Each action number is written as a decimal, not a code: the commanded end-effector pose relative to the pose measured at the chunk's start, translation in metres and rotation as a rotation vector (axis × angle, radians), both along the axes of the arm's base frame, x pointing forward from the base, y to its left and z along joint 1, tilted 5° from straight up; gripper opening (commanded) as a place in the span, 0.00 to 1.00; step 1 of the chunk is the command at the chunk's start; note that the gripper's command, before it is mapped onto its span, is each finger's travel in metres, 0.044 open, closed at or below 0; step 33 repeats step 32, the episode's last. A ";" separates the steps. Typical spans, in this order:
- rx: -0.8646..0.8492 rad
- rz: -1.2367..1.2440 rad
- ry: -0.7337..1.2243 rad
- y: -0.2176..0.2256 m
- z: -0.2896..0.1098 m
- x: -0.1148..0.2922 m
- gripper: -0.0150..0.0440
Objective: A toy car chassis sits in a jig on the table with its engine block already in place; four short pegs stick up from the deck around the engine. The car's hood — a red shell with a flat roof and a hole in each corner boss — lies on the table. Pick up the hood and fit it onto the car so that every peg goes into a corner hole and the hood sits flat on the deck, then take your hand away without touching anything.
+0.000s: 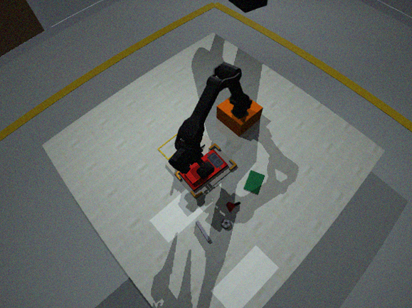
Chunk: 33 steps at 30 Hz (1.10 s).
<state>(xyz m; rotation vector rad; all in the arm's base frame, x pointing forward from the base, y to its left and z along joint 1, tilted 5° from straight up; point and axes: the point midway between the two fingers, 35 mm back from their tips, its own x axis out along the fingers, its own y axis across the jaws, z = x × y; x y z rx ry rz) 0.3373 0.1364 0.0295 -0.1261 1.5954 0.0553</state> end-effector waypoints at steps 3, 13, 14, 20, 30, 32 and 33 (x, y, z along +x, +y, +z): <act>0.003 -0.004 0.000 0.001 0.001 0.000 1.00; 0.003 -0.004 0.000 0.001 0.001 0.000 1.00; 0.003 -0.004 0.000 0.001 0.001 0.000 1.00; 0.003 -0.004 0.000 0.001 0.001 0.000 1.00; 0.003 -0.004 0.000 0.001 0.001 0.000 1.00; 0.003 -0.004 0.000 0.001 0.001 0.000 1.00; 0.003 -0.004 0.000 0.001 0.001 0.000 1.00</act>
